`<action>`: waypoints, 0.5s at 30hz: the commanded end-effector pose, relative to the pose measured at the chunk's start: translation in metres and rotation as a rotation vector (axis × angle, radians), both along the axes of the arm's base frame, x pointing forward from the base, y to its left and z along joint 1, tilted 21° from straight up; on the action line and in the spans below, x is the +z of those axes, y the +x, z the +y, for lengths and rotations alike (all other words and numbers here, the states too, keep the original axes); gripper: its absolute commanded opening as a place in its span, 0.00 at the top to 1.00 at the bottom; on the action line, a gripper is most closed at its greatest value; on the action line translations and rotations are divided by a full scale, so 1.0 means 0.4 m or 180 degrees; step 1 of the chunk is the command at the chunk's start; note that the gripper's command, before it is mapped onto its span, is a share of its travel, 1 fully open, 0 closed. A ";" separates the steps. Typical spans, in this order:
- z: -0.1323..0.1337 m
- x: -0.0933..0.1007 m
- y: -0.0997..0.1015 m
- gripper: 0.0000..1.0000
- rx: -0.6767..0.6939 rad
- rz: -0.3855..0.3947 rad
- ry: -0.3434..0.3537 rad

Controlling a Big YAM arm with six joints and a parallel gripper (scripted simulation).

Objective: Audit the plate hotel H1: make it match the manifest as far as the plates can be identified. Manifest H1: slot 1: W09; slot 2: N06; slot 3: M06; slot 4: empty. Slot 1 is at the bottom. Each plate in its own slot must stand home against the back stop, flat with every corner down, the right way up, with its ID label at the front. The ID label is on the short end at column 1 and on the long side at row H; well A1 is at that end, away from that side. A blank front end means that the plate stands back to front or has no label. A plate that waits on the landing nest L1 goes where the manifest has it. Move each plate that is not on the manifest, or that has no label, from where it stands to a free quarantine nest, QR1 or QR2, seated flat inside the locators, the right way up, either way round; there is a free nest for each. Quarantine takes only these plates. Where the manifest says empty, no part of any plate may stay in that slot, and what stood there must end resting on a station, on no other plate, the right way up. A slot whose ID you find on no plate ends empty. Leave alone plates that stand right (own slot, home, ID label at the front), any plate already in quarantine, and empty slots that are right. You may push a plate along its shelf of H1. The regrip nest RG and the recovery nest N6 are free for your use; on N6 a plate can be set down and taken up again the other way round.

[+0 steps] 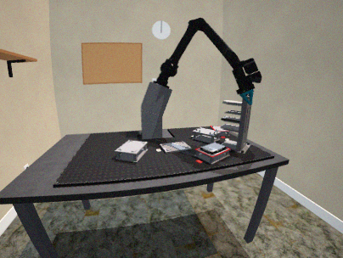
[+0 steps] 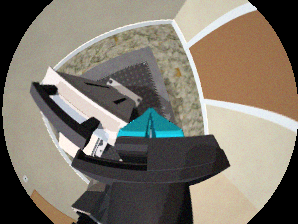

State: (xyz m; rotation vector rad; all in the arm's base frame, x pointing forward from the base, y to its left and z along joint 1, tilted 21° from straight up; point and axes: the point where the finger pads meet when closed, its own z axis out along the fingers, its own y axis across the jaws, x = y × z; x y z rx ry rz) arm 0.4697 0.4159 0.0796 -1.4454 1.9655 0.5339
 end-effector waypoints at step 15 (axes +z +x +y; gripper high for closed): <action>-0.113 -0.060 0.035 1.00 -0.0224 0.0116 0.0033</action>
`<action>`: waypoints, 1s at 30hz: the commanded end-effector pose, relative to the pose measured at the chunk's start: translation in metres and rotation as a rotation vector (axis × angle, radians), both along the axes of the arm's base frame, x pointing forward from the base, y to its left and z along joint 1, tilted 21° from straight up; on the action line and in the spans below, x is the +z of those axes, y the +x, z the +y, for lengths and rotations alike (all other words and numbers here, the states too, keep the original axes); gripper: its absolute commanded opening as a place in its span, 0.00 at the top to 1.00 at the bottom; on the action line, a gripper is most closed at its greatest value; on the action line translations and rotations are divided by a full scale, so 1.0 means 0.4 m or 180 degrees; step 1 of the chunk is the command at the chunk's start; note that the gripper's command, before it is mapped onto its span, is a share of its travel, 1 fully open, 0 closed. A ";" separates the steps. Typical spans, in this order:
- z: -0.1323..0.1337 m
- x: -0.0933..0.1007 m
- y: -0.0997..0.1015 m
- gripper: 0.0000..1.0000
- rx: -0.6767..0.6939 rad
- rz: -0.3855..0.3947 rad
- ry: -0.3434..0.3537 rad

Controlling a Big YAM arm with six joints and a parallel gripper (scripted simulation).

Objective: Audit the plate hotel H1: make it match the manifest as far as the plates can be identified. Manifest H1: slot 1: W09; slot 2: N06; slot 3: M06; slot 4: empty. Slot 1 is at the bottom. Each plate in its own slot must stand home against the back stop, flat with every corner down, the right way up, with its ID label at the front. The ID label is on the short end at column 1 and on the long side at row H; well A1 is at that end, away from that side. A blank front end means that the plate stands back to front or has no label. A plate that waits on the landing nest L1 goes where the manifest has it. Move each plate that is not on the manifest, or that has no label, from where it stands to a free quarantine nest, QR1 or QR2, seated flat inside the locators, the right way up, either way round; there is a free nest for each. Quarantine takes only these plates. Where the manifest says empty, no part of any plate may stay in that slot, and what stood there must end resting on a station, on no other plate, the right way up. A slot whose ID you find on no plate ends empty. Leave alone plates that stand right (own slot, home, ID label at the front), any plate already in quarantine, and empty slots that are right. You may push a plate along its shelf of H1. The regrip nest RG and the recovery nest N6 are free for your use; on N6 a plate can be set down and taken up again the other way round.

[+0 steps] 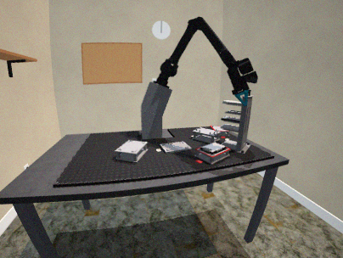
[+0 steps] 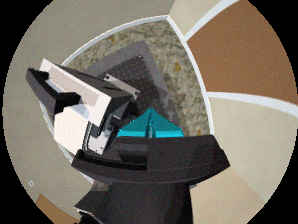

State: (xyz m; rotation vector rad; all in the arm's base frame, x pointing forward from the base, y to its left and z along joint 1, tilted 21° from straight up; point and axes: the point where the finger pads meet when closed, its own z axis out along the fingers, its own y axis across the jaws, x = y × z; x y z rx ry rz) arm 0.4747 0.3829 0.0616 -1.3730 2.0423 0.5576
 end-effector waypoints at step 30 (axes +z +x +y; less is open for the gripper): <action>-0.200 -0.105 -0.012 1.00 -0.0716 0.0569 -0.0151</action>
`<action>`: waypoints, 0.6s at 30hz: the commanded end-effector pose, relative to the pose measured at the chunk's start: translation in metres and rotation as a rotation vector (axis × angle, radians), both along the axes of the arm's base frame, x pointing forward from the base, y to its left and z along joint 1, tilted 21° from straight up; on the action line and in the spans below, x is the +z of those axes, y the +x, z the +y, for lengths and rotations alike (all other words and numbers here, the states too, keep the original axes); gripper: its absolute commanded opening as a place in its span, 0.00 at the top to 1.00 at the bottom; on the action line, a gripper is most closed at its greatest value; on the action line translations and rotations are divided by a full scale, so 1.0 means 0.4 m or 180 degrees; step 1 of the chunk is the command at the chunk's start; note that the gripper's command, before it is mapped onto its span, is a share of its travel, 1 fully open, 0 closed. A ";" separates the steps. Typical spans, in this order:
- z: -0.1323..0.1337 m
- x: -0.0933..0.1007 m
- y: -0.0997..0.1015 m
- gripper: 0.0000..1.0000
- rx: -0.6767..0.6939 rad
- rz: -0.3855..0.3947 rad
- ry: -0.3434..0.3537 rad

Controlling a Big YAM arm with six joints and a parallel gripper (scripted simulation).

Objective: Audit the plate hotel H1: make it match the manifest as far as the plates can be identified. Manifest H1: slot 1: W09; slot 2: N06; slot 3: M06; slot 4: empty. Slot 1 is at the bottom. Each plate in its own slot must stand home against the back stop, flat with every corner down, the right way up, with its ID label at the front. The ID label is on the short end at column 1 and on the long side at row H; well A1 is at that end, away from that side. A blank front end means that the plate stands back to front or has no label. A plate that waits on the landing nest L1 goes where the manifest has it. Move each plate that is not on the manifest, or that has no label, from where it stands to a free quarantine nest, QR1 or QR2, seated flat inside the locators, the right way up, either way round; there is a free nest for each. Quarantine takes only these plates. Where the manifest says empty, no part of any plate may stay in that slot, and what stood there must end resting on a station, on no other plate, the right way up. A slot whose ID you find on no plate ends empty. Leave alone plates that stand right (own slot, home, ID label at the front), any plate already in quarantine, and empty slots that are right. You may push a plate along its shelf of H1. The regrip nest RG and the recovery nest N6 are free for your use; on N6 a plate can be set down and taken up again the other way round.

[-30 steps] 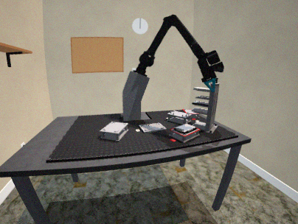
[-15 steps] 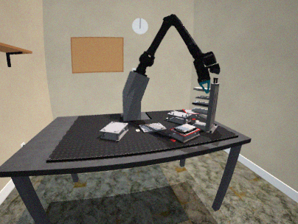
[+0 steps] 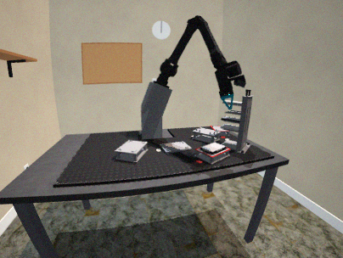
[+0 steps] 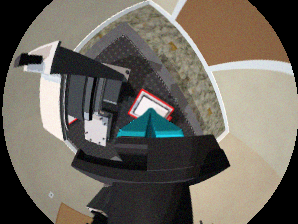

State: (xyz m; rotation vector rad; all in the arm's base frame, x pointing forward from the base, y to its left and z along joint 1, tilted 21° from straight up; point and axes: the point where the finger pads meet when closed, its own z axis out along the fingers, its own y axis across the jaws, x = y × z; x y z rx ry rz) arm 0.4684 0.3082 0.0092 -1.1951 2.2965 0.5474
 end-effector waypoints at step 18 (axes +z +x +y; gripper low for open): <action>-0.133 -0.056 -0.010 1.00 -0.0425 0.0256 -0.0022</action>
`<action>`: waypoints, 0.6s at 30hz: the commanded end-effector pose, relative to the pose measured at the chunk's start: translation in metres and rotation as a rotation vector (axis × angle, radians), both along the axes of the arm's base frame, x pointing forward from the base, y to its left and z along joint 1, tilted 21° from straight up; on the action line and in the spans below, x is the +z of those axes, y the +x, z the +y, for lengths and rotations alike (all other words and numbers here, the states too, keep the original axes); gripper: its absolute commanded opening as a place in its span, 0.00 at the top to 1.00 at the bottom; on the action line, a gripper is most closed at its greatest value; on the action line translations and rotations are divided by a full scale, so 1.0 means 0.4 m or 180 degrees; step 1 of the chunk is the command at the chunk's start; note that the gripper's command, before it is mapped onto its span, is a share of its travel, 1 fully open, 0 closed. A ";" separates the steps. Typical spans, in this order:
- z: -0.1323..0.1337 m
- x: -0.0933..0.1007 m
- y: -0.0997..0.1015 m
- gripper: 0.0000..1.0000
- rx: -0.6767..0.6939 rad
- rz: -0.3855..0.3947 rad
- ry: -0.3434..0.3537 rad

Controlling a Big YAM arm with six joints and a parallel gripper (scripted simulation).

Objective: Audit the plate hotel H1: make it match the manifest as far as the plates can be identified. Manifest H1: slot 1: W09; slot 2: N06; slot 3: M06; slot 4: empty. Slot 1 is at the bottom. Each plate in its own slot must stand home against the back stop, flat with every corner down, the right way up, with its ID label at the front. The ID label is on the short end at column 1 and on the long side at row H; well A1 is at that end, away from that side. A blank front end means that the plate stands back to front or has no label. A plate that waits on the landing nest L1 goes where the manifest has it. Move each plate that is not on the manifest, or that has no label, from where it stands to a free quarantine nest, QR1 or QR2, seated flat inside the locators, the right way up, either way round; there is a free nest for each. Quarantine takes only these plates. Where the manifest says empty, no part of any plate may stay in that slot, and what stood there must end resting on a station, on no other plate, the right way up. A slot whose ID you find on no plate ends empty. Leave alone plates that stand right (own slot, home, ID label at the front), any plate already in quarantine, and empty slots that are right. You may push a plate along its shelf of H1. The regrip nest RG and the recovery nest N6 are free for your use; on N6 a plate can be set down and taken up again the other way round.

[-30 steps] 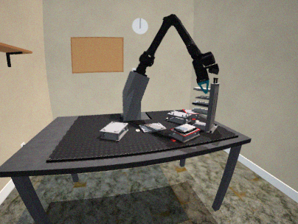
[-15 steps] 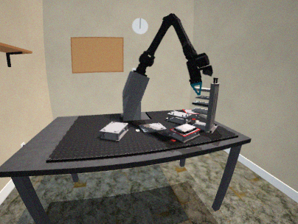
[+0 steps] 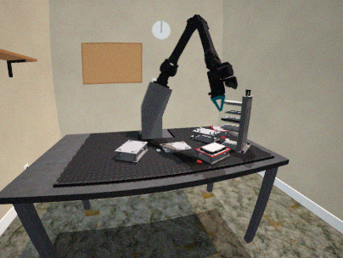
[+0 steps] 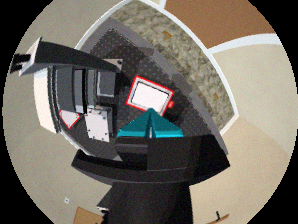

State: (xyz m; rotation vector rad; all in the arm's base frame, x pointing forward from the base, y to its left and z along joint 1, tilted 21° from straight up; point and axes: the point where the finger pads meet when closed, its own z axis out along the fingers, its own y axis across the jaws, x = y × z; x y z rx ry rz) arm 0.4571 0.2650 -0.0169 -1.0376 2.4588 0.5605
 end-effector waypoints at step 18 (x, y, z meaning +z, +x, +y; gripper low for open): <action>-0.134 -0.067 -0.031 1.00 -0.0567 0.0382 -0.0057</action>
